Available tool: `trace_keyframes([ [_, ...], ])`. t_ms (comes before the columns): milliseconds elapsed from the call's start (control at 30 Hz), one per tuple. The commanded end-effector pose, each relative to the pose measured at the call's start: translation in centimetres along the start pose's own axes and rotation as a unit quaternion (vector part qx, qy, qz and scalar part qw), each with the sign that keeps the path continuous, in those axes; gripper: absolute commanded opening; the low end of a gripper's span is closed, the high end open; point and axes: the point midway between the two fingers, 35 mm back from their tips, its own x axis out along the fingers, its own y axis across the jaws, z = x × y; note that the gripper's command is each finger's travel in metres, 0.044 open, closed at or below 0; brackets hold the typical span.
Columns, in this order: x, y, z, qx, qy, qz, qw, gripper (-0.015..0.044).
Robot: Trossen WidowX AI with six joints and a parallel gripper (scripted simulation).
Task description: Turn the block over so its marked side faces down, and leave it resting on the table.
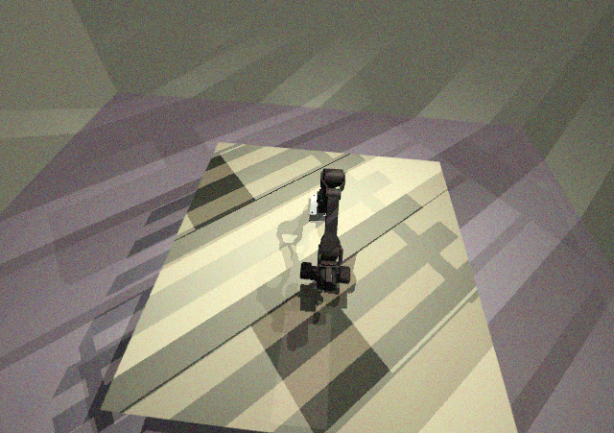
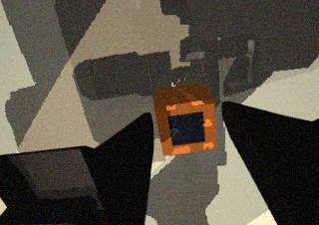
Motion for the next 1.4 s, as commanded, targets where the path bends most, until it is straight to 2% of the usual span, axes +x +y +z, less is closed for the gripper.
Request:
trace_keyframes([
  [0,0.1,0.1,-0.1,-0.003,0.002,0.002,1.0,0.0118],
  [467,0.1,0.1,-0.1,-0.003,0.002,0.002,1.0,0.0025],
  [500,0.0,0.1,-0.1,-0.003,0.002,0.002,1.0,0.0],
  [700,-2.9,0.1,-0.1,-0.003,0.001,0.002,1.0,0.0],
  [867,-2.8,0.1,-0.1,-0.003,-0.004,0.002,1.0,0.0],
  [1367,-1.9,0.1,0.1,-0.003,-0.117,0.001,0.993,0.0],
])
